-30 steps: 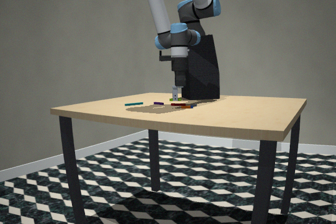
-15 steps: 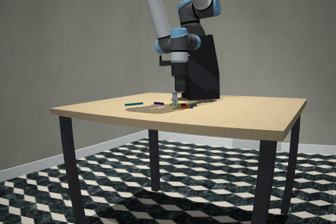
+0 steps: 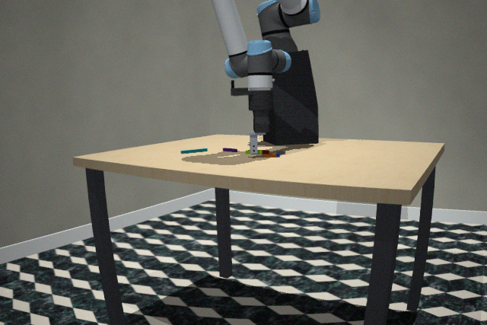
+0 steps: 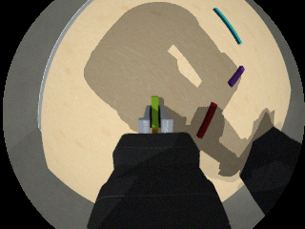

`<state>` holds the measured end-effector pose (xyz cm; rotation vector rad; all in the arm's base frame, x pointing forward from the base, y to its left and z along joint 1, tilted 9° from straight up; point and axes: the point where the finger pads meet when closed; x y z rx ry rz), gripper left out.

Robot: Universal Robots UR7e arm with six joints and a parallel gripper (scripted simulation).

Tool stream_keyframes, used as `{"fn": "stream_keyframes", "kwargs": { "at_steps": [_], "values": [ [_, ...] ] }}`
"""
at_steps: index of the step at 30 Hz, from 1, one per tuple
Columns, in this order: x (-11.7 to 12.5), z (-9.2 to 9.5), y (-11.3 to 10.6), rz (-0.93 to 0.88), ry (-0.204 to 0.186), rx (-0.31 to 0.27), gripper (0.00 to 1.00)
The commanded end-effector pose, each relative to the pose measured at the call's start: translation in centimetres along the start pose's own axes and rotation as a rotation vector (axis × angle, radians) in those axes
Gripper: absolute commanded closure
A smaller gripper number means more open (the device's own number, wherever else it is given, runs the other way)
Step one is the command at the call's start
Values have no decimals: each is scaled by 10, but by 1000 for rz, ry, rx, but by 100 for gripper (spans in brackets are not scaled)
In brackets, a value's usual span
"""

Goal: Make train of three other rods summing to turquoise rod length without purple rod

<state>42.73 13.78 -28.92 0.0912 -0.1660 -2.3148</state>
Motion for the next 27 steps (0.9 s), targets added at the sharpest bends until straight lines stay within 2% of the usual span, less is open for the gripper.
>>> {"fn": "stream_keyframes", "kwargs": {
  "at_steps": [1, 27],
  "values": [
    [-1, 0, 1, 0, 3, 1, 76],
    [-2, -6, 2, -1, 4, 2, 76]
  ]
}}
Point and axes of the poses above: the point where the finger pads meet when closed, its own z axis back along the fingers, its own x axis across the jaws, y = z × x, and after that the axes turned 5 degrees about z, right-handed
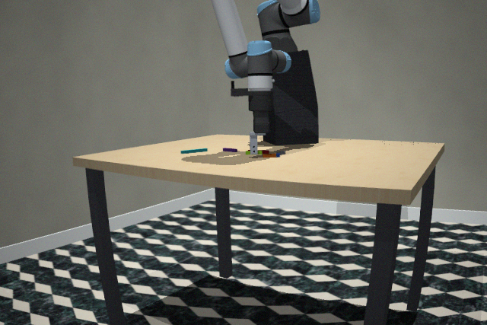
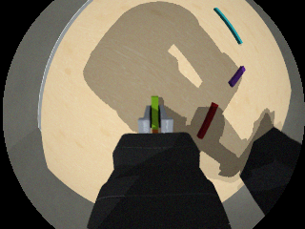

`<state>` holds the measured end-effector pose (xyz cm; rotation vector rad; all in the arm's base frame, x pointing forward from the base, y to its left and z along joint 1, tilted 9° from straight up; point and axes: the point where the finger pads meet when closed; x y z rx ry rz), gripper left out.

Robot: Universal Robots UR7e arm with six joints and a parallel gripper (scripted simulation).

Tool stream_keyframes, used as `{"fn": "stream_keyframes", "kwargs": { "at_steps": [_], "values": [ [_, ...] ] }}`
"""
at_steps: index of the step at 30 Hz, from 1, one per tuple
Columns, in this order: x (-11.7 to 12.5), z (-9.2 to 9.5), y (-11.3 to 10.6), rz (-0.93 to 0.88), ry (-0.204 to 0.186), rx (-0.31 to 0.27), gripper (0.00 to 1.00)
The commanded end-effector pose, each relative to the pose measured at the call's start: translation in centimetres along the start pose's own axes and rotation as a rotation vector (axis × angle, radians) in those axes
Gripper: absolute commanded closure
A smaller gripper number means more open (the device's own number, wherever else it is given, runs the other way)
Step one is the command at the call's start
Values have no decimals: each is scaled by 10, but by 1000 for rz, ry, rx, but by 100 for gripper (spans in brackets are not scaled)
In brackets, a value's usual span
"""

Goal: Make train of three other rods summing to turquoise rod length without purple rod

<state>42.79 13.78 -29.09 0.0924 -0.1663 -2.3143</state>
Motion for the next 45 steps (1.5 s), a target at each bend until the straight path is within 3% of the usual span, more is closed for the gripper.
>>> {"fn": "stream_keyframes", "kwargs": {
  "at_steps": [1, 45],
  "values": [
    [-1, -5, 2, -1, 3, 1, 76],
    [-1, -10, 1, 0, 2, 1, 76]
  ]
}}
Point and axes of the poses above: the point where the finger pads meet when closed, its own z axis back along the fingers, its own x axis across the jaws, y = z × x, and after that the axes turned 5 degrees about z, right-handed
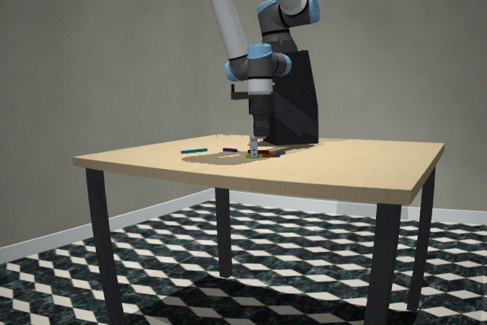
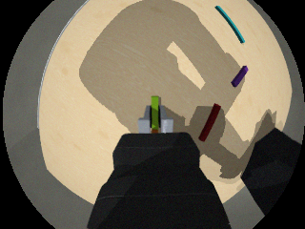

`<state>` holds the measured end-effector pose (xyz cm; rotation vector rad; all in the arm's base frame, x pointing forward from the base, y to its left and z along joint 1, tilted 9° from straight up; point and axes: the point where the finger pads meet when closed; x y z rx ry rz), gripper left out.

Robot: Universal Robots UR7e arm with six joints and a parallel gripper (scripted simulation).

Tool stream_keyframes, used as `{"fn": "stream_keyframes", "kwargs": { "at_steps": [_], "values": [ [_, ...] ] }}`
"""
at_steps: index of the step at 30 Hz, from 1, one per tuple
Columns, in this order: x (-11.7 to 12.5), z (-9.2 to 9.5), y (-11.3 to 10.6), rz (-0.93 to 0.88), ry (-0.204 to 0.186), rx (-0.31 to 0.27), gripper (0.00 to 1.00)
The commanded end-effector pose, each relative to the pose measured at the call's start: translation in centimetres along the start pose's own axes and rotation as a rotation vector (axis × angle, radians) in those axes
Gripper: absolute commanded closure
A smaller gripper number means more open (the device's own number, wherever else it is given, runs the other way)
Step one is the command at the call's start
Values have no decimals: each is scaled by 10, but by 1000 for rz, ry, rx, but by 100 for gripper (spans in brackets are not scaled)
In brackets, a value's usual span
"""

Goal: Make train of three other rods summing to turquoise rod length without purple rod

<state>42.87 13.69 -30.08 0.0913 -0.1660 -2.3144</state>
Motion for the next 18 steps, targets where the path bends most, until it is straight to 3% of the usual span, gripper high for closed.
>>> {"fn": "stream_keyframes", "kwargs": {
  "at_steps": [1, 4, 8, 10, 11, 13, 14, 18],
  "values": [
    [-1, 0, 1, 0, 3, 1, 76],
    [-1, 0, 1, 0, 3, 1, 76],
    [-1, 0, 1, 0, 3, 1, 64],
    [-1, 0, 1, 0, 3, 1, 64],
    [-1, 0, 1, 0, 3, 1, 58],
    [-1, 0, 1, 0, 3, 1, 58],
    [-1, 0, 1, 0, 3, 1, 52],
    [-1, 0, 1, 0, 3, 1, 52]
  ]
}}
Point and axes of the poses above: the point where the finger pads meet when closed, its own z axis back along the fingers, its own x axis across the jaws, y = z × x, and after that the axes turned 5 degrees about z, right-handed
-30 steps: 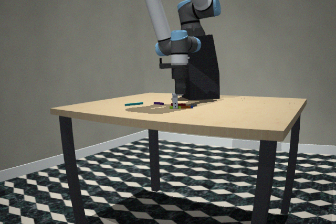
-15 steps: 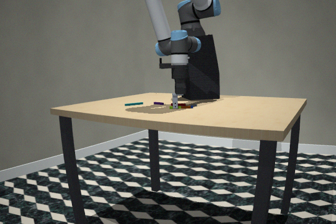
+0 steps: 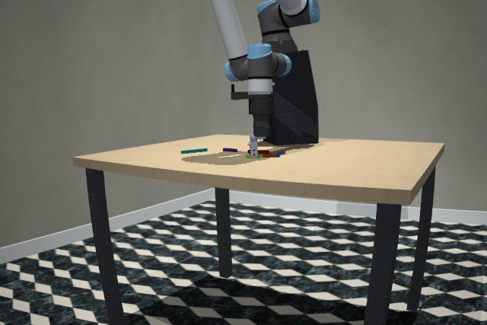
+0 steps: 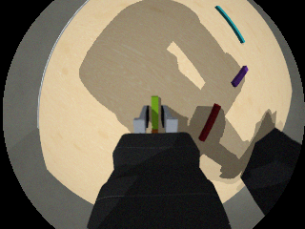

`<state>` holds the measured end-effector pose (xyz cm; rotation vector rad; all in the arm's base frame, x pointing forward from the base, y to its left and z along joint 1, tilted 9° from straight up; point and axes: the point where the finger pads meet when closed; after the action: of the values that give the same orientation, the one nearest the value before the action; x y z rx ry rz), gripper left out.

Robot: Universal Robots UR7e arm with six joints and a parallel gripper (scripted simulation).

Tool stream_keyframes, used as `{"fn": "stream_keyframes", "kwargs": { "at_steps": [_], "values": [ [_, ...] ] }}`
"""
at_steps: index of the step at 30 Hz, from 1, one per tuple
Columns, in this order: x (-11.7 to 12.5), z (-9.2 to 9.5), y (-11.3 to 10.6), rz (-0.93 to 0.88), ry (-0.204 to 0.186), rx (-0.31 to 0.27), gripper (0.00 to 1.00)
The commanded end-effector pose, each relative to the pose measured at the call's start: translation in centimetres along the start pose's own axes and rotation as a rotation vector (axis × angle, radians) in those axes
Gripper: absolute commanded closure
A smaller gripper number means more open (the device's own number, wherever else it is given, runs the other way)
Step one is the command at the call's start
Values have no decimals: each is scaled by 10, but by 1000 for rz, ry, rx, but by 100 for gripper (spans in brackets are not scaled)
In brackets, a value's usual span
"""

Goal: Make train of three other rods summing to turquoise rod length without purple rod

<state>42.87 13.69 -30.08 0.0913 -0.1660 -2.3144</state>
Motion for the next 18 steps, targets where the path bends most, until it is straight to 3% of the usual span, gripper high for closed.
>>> {"fn": "stream_keyframes", "kwargs": {
  "at_steps": [1, 18],
  "values": [
    [-1, 0, 1, 0, 3, 1, 46],
    [0, 7, 0, 0, 1, -1, 46]
  ]
}}
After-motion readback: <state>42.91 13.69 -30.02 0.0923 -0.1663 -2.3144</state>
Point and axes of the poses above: the point where the finger pads meet when closed, its own z axis back along the fingers, its own x axis across the jaws, y = z × x, and after that the axes turned 5 degrees about z, right-handed
